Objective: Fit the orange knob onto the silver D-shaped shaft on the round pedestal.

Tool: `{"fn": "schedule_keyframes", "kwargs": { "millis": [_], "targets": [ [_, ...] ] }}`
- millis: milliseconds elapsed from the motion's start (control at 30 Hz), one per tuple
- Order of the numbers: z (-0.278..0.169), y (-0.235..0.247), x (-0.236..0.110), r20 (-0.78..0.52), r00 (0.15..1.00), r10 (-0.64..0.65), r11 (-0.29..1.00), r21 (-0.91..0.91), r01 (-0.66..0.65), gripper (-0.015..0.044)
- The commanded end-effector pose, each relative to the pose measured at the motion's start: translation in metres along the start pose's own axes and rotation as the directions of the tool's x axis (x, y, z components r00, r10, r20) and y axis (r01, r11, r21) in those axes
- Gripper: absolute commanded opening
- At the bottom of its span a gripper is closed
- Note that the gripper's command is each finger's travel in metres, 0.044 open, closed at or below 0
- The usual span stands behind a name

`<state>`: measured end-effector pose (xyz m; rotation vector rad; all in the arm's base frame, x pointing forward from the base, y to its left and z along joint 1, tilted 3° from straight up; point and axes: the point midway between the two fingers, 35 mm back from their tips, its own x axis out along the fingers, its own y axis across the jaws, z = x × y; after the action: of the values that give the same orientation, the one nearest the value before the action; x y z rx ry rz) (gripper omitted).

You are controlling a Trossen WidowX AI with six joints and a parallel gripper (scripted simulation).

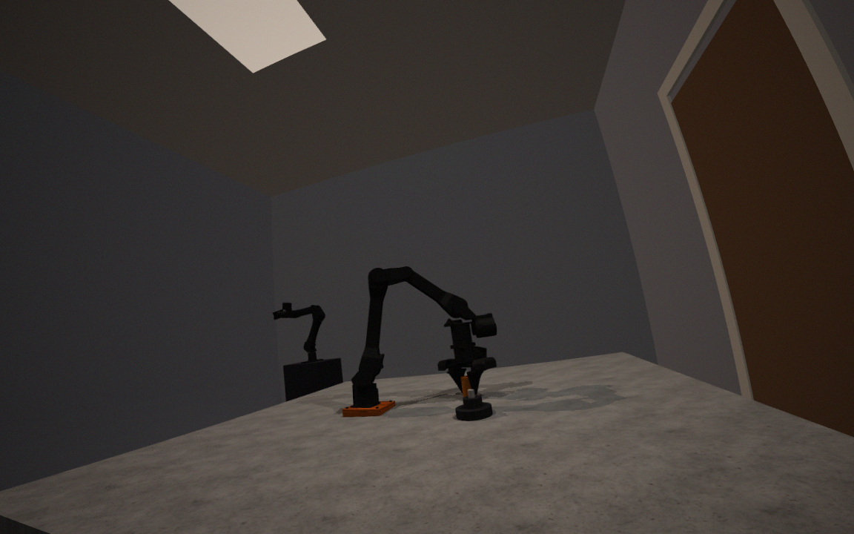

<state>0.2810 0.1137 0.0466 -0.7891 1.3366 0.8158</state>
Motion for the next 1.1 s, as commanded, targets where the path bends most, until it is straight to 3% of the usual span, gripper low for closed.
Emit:
{"fn": "schedule_keyframes", "kwargs": {
  "millis": [0,1067],
  "targets": [
    [0.002,-0.001,-0.006,0.0,1.0,0.002,1.0,0.003,-0.002,0.0],
    [0.009,-0.008,-0.106,0.001,1.0,0.001,1.0,0.003,-0.001,0.0]
  ]
}}
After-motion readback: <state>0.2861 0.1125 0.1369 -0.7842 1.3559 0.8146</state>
